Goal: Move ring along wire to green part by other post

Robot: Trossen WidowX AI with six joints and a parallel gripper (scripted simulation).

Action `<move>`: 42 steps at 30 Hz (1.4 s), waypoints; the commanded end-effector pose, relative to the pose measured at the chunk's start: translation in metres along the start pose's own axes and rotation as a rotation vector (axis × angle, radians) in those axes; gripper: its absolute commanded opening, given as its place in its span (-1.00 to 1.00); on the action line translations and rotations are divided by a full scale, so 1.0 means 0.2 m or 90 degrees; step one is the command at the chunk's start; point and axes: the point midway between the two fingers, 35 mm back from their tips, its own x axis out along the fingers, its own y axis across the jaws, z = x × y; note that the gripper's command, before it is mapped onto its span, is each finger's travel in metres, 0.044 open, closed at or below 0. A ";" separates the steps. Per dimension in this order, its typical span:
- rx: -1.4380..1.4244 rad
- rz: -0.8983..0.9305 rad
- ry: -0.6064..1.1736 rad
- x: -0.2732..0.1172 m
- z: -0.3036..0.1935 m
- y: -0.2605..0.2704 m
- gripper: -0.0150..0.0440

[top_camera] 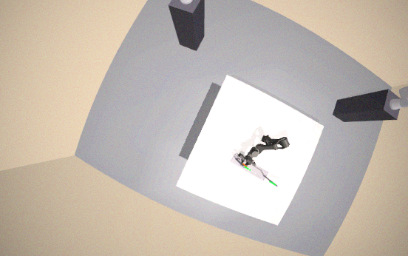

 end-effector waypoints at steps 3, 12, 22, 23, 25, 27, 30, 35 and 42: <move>0.001 -0.004 -0.005 0.05 0.01 0.00 0.05; 0.001 -0.004 -0.006 0.07 0.01 0.00 0.05; 0.001 -0.004 -0.006 0.07 0.01 0.00 0.05; 0.001 -0.004 -0.006 0.07 0.01 0.00 0.05; 0.001 -0.004 -0.006 0.07 0.01 0.00 0.05; 0.001 -0.004 -0.006 0.07 0.01 0.00 0.05; -0.001 0.000 -0.004 0.07 0.00 0.01 -0.22; -0.001 0.000 -0.004 0.07 0.00 0.01 -0.66; -0.001 0.000 -0.004 0.07 0.00 0.01 -1.00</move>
